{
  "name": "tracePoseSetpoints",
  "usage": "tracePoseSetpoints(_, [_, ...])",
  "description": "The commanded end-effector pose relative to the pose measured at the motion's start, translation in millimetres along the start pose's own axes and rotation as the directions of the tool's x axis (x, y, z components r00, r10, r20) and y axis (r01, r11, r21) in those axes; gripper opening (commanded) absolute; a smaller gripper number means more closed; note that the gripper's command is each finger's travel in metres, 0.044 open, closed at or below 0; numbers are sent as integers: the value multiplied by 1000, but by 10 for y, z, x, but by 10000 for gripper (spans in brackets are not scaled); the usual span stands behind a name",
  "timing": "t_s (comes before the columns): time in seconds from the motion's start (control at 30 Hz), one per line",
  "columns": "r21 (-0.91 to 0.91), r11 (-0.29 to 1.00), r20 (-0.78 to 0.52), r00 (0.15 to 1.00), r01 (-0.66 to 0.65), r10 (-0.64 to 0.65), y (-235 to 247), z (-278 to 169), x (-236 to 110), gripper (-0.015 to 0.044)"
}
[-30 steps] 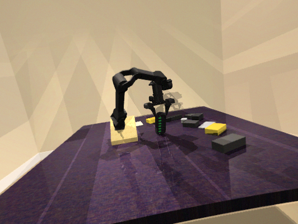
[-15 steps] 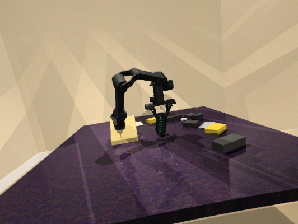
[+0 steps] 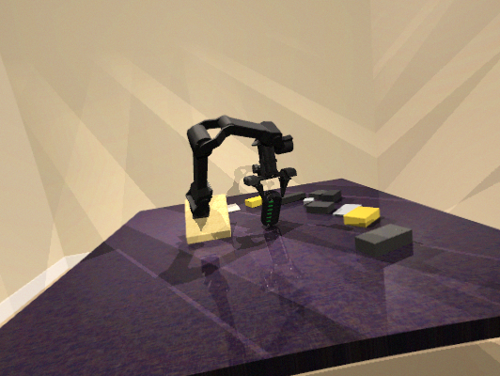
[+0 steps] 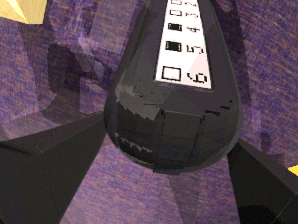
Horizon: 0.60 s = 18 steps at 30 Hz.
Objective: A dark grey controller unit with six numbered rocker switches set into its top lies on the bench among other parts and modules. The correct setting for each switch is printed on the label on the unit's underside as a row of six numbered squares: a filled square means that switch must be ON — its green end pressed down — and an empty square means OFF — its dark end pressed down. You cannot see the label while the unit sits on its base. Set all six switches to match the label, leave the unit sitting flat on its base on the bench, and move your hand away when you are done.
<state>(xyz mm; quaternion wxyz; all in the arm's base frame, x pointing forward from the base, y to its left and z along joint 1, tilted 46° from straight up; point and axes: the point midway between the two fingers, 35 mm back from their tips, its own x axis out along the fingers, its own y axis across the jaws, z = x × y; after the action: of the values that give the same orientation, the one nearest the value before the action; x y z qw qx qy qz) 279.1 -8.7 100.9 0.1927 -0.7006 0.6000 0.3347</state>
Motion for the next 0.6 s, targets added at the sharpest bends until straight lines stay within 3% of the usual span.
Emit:
tracePoseSetpoints(0.0, [0,1000,3,1000,-12,12,22,-29,52,338])
tracePoseSetpoints(0.57, [0,1000,2,1000,-12,12,23,-146,123,338])
